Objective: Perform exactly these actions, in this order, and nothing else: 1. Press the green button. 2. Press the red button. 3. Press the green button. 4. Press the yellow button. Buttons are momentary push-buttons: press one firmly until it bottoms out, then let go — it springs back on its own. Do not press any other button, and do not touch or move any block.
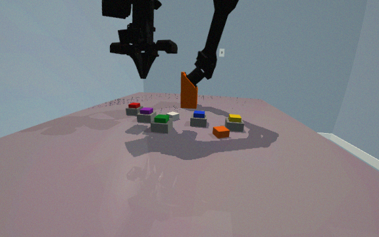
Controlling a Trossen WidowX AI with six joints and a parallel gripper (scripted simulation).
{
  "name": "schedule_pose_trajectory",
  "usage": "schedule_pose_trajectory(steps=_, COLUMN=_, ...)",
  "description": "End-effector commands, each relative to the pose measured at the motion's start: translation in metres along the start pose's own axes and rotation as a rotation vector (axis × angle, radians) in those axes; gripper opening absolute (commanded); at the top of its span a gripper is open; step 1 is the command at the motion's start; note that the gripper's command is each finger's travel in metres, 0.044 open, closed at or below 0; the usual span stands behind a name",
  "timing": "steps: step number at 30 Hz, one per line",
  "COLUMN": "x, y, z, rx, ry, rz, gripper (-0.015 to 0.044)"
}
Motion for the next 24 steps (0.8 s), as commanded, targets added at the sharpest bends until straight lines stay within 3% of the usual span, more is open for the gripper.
schedule_pose_trajectory(steps=1, x=-0.028, y=-0.039, z=-0.003, rx=0.004, ry=0.009, rz=-0.002, gripper=0.0020)
schedule_pose_trajectory(steps=8, x=-0.072, y=-0.094, z=-0.010, rx=0.012, ry=0.005, rz=0.054, gripper=0.0020)
schedule_pose_trajectory(steps=11, x=-0.073, y=-0.095, z=-0.013, rx=0.013, ry=0.005, rz=0.055, gripper=0.0020)
schedule_pose_trajectory(steps=15, x=-0.073, y=-0.094, z=-0.068, rx=0.014, ry=0.005, rz=0.056, gripper=0.0020)
schedule_pose_trajectory(steps=24, x=-0.073, y=-0.094, z=-0.076, rx=0.014, ry=0.005, rz=0.056, gripper=0.0020)
Point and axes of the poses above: the point midway between the two fingers, 35 mm back from their tips, its own z axis back along the fingers, its own y axis across the jaws, x = y × z, the point moved 5 cm from there along z, back along the fingers, and after that the axes turned 3 degrees about -z, right-handed, at the moved point
